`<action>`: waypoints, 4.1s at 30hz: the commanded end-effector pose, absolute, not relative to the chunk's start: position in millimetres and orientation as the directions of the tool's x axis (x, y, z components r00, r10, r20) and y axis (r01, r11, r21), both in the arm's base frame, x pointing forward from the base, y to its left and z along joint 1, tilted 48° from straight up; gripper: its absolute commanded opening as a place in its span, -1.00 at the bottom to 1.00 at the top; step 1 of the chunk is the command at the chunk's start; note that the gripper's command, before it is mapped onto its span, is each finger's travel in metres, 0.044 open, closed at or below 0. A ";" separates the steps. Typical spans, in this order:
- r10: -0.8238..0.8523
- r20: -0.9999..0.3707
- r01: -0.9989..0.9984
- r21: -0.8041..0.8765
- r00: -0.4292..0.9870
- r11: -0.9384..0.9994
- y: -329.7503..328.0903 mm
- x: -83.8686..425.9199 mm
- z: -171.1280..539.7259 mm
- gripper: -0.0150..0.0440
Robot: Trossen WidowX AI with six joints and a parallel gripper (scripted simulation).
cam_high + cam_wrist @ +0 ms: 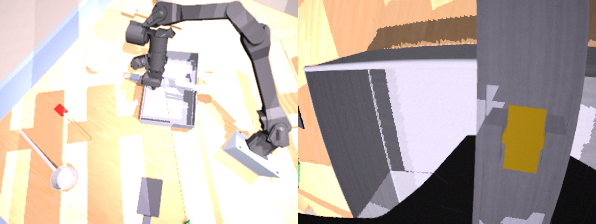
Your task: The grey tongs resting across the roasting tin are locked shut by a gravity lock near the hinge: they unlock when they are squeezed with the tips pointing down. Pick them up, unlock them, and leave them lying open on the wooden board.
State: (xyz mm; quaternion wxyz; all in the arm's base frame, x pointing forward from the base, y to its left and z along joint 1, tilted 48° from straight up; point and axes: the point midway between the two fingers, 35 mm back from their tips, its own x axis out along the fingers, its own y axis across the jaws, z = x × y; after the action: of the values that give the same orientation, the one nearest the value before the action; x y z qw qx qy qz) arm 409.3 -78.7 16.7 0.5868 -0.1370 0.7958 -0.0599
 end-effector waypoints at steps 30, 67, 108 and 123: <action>-0.659 -0.727 -0.237 -0.617 -0.192 0.750 -36.5 413.9 51.7 -1.00; -0.708 -0.694 -0.069 -0.706 -0.135 0.705 -102.2 372.2 159.0 -1.00; -0.733 -0.668 0.226 -0.740 -0.131 0.634 -176.0 229.4 280.2 -1.00; -0.634 -0.754 0.360 -0.646 -0.170 0.673 -207.2 174.2 286.2 -1.00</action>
State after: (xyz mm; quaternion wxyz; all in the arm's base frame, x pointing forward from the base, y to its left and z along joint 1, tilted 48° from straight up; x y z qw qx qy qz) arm 189.3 -201.4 286.2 0.6342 -0.1246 0.6546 -0.3921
